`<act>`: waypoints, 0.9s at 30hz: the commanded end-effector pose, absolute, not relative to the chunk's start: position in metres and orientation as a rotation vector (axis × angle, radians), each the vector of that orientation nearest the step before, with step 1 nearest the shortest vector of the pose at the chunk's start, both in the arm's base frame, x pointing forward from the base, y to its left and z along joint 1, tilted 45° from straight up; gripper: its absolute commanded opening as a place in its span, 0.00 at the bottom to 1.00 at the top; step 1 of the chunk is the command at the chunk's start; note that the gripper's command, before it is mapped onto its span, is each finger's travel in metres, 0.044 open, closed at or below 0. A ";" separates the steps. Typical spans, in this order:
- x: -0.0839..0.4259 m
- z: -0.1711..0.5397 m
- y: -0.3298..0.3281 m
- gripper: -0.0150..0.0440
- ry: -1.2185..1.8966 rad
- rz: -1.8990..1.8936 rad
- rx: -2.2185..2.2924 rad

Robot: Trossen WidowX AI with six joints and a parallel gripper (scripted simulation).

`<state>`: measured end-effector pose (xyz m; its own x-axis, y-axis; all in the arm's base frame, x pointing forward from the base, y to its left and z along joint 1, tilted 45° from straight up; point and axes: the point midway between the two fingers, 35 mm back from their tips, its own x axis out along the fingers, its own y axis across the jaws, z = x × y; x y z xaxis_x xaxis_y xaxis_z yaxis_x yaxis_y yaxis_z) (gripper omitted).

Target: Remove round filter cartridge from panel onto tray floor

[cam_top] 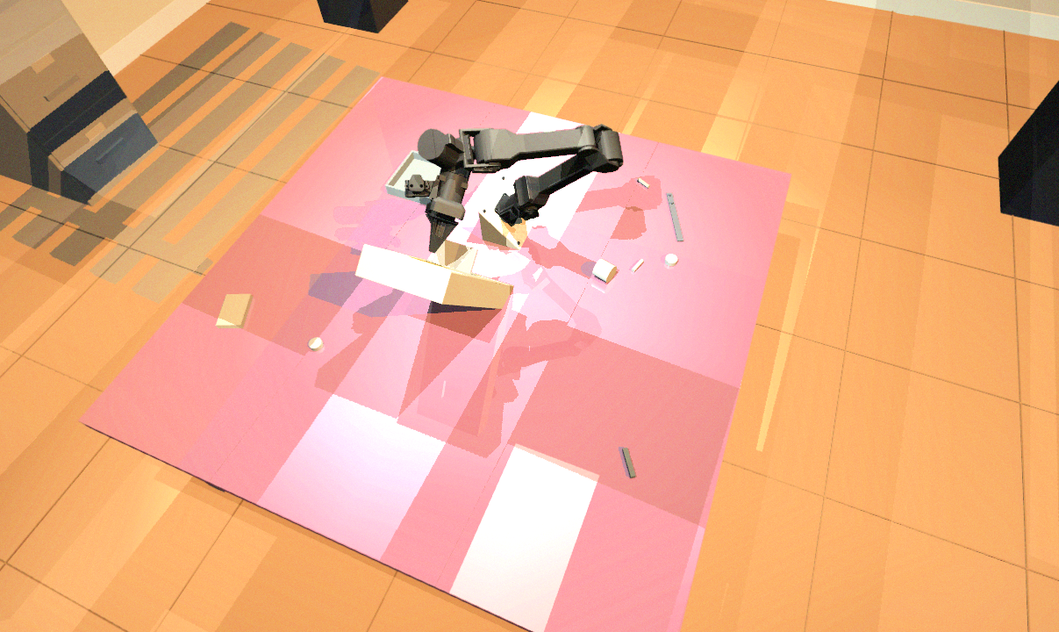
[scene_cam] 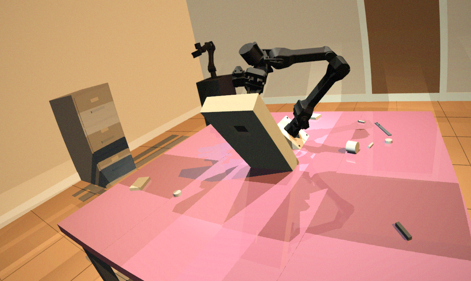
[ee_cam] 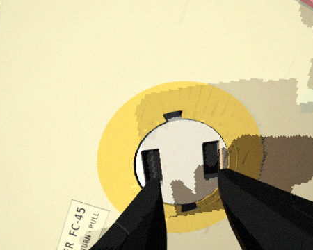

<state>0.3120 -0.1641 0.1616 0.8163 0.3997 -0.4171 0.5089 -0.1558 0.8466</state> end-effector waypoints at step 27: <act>0.326 0.154 -0.156 0.45 0.698 -0.110 1.783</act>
